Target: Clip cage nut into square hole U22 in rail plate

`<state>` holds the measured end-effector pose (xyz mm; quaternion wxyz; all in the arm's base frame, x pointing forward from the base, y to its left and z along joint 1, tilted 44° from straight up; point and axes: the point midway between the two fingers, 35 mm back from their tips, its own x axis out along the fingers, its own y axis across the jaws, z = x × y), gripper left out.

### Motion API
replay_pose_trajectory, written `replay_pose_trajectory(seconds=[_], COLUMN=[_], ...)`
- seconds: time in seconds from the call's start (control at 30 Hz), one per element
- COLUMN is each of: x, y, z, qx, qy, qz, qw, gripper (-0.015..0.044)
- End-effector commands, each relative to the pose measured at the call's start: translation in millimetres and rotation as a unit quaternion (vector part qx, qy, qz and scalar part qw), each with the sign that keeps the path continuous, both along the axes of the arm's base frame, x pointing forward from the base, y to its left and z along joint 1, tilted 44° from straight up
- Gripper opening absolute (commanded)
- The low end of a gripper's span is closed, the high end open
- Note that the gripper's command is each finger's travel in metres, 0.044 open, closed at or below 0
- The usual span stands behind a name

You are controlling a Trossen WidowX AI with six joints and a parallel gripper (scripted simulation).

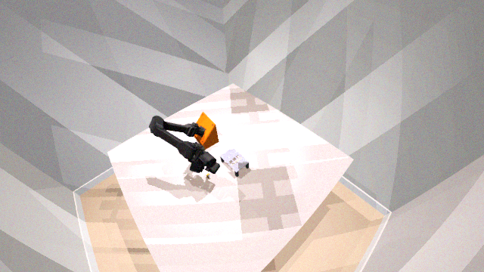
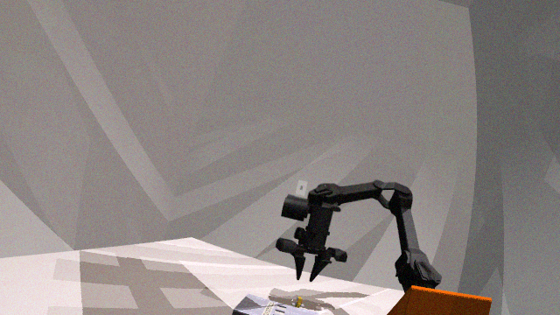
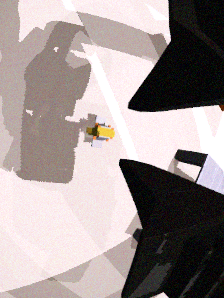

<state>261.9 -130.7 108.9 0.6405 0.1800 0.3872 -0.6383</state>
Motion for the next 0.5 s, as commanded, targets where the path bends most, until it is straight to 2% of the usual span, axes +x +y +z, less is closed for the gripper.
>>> replay_pose_trajectory(seconds=[0.0,0.27,0.47], x=[-0.8,-0.9,-5.0], y=[-0.3,-1.3,-24.4], z=[1.0,-0.1,-24.2], qx=[-0.002,-0.002,-0.002], qy=[-0.001,-0.001,-0.001], qz=[-0.002,-0.002,-0.002], qw=[1.000,1.000,1.000], gripper=[0.0120,0.0120,0.0120])
